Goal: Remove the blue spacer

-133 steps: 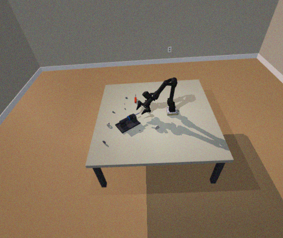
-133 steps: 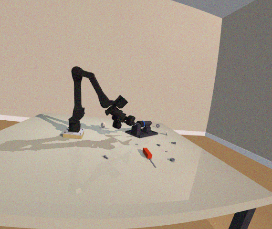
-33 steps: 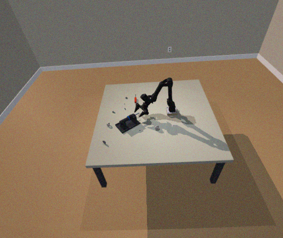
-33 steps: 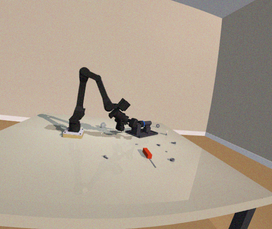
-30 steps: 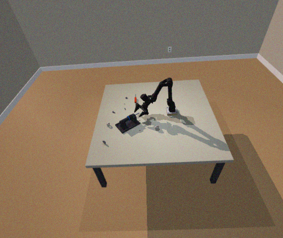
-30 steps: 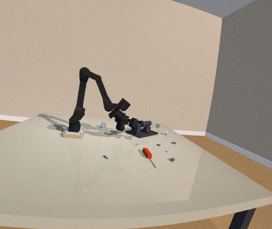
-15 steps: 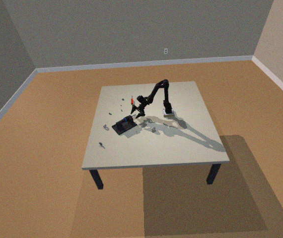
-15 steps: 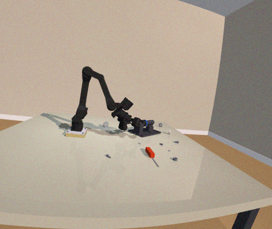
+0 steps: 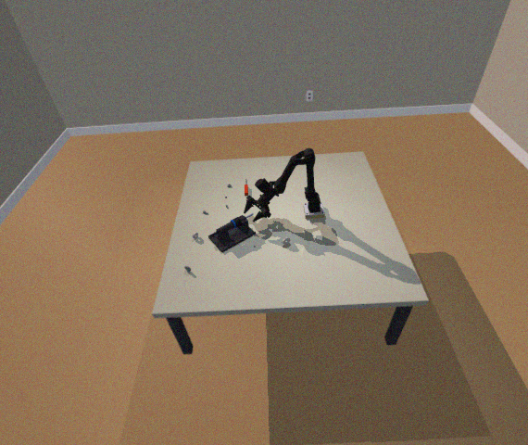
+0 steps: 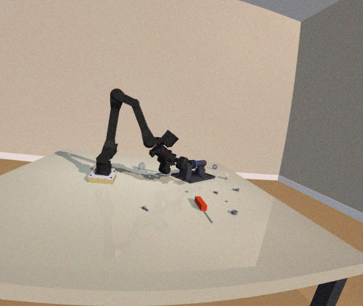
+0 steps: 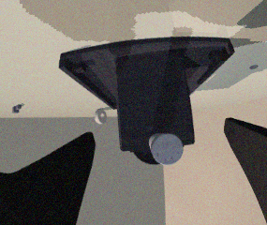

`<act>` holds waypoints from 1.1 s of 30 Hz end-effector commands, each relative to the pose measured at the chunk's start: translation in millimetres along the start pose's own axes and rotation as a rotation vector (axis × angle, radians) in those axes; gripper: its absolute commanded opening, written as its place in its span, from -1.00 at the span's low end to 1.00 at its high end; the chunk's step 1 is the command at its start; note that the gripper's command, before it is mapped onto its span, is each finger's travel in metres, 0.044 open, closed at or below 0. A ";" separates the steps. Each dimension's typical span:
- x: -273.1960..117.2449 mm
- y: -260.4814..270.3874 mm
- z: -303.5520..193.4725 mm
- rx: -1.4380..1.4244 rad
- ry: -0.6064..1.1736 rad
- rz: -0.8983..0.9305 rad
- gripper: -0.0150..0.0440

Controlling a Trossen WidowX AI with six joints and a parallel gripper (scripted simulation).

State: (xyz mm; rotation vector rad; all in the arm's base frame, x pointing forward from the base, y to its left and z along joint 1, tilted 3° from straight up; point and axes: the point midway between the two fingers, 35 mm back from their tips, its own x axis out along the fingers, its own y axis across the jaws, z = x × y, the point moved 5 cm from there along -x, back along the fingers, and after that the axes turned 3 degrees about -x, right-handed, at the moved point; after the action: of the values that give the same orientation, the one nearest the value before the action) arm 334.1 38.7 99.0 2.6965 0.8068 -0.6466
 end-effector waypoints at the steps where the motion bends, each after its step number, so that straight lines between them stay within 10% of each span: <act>1: 1.6 0.5 -0.2 0.005 0.000 0.003 1.00; 33: 18.7 1.7 0.0 0.005 0.002 0.003 1.00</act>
State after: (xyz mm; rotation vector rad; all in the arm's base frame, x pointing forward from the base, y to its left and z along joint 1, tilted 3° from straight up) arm 347.7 46.8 90.5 2.6971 0.8071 -0.6456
